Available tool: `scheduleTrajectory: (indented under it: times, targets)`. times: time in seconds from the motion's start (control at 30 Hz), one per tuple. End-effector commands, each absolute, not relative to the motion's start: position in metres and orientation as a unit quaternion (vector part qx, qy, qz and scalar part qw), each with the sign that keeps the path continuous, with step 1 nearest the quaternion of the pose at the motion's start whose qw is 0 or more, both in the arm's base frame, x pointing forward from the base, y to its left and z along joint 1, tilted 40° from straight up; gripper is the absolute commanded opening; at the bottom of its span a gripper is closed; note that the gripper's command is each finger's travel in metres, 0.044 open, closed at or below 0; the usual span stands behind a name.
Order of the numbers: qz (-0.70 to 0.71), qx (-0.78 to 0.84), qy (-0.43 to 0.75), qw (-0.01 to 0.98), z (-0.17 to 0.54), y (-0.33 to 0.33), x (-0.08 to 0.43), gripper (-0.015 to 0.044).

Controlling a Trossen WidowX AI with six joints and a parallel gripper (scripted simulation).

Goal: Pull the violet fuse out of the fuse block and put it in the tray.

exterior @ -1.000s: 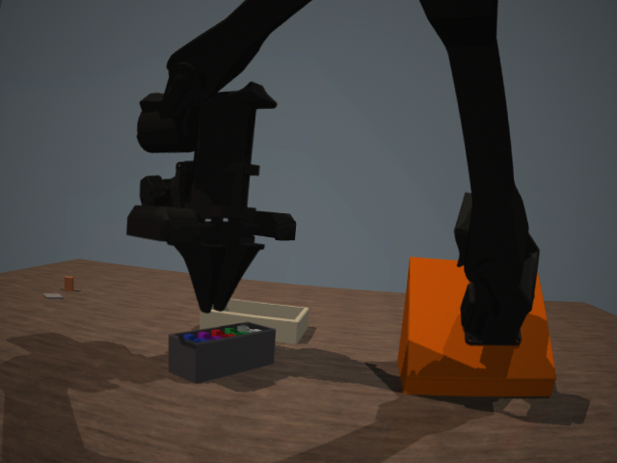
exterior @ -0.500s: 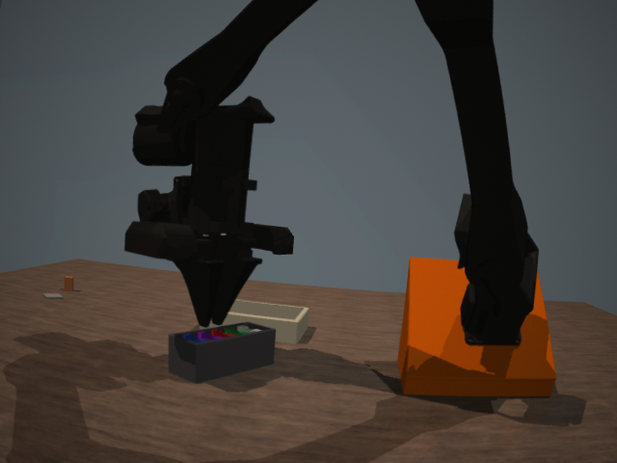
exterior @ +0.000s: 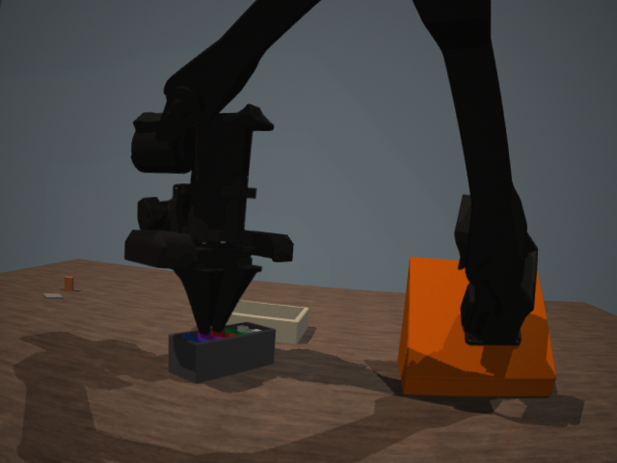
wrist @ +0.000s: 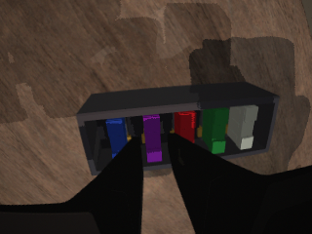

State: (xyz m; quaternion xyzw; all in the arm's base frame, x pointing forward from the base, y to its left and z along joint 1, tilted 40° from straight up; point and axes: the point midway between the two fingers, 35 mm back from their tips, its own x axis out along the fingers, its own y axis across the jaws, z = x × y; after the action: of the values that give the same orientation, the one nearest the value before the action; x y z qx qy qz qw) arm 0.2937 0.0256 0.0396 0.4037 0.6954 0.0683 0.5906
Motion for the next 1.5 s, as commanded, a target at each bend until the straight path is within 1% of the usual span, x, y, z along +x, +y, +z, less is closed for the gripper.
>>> scheduleTrajectory:
  times: [0.0, 0.33, 0.7, 1.47]
  targets:
    - [0.068, 0.406, 0.696, 0.589, 0.0366, 0.0285, 0.2935, 0.0074]
    - [0.068, 0.406, 0.696, 0.589, 0.0335, 0.0312, 0.2935, 0.0074]
    - [0.069, 0.404, 0.695, 0.59, 0.0344, 0.0301, 0.2939, 0.0001]
    - [0.068, 0.404, 0.696, 0.59, 0.0414, 0.0238, 0.2941, 0.0]
